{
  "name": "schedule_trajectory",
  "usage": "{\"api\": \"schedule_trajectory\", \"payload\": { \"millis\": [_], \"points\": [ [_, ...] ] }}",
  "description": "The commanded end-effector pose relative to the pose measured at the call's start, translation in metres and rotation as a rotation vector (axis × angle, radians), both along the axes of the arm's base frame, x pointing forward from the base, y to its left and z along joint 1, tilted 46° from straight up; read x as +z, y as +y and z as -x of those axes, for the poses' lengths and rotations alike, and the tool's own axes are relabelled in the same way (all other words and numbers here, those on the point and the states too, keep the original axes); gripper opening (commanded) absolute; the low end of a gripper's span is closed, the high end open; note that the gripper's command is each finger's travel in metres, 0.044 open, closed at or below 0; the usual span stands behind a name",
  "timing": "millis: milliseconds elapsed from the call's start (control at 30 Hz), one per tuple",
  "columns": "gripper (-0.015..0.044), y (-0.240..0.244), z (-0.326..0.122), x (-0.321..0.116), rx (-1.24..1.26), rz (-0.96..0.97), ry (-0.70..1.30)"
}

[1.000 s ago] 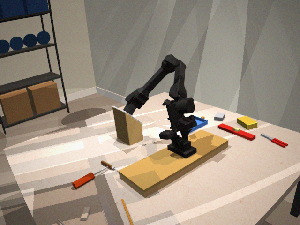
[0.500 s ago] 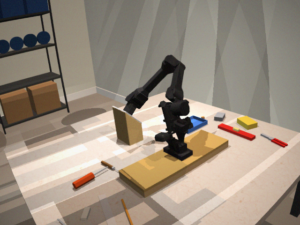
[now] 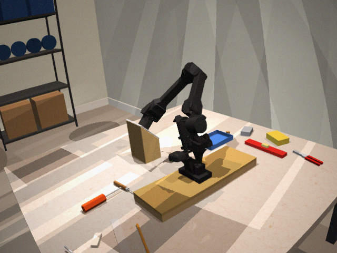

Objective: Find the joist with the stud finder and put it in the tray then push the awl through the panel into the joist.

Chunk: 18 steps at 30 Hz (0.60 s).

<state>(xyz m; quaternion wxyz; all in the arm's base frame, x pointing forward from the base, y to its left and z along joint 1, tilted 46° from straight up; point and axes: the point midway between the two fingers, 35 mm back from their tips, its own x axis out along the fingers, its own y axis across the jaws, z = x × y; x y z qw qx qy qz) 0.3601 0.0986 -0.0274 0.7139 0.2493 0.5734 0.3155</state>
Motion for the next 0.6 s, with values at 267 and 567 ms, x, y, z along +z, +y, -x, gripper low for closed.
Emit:
{"api": "schedule_trajectory", "payload": {
  "millis": [267, 567],
  "points": [
    [0.0000, -0.017, -0.003, -0.019, -0.004, 0.003, 0.006],
    [0.0000, -0.028, -0.006, -0.030, -0.004, 0.004, 0.005]
  ]
}}
